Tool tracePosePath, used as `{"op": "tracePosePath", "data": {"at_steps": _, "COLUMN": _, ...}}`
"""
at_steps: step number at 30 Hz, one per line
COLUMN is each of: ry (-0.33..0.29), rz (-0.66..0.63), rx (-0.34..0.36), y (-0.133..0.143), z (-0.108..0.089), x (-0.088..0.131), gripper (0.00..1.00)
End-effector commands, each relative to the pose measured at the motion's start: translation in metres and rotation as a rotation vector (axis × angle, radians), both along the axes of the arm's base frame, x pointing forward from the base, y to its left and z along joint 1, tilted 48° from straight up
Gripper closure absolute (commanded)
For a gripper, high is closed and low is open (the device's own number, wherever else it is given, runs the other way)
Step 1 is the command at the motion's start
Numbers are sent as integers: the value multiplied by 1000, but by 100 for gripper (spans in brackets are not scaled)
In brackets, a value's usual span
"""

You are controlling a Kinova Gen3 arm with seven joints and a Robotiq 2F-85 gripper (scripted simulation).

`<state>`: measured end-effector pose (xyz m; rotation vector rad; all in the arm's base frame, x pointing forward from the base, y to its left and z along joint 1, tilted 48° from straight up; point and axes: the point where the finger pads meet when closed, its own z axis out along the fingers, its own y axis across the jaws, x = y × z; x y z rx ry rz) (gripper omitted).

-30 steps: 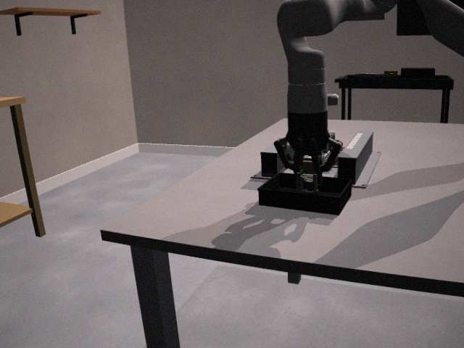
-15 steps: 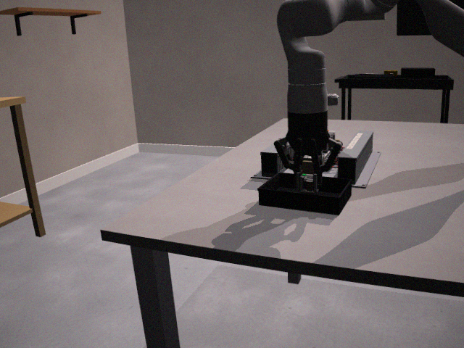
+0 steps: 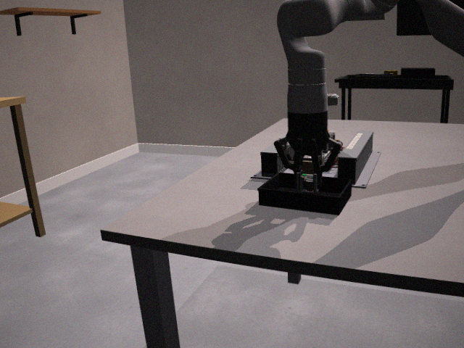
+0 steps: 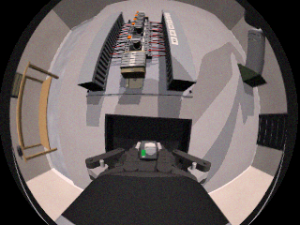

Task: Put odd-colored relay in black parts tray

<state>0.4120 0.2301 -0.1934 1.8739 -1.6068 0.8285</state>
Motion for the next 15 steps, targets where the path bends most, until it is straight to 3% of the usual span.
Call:
{"op": "tracePosePath", "data": {"at_steps": 1, "ry": -7, "rz": -3, "rx": 3, "y": -1, "z": -2, "x": 2, "gripper": 100}}
{"op": "tracePosePath", "data": {"at_steps": 15, "ry": -7, "rz": -3, "rx": 3, "y": -4, "z": -4, "x": 6, "gripper": 100}}
